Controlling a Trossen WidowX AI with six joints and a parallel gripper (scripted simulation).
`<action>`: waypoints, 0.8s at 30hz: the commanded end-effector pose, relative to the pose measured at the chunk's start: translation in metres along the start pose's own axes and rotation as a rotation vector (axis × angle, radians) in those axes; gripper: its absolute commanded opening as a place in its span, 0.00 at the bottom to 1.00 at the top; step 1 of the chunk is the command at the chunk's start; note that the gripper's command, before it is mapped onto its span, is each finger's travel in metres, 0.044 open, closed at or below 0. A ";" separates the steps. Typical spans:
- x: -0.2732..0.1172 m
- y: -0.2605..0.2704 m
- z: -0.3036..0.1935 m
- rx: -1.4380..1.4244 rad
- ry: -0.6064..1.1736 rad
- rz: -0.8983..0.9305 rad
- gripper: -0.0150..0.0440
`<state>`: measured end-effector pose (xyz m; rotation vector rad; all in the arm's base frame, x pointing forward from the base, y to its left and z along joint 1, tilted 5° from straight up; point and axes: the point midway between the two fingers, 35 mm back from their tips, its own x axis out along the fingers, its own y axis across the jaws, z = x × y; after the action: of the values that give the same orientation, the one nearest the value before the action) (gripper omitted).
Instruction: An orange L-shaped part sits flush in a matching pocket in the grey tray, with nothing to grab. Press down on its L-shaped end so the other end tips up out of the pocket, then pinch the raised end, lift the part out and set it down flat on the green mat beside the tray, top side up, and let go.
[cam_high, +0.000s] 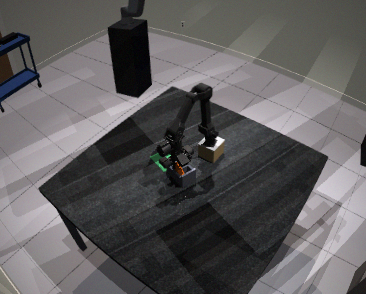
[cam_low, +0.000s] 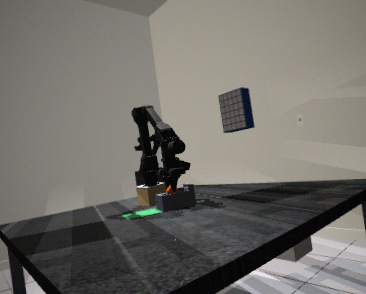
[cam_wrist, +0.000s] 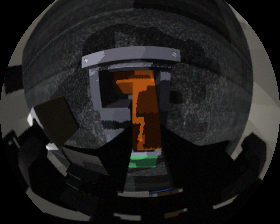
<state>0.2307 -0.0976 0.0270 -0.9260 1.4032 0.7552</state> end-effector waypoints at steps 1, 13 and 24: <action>-0.001 -0.001 0.000 0.000 0.000 -0.003 0.43; -0.001 -0.001 0.000 0.000 -0.001 -0.003 0.25; -0.017 0.000 0.001 -0.003 -0.004 0.001 0.25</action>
<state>0.2279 -0.0958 0.0356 -0.9216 1.4104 0.7674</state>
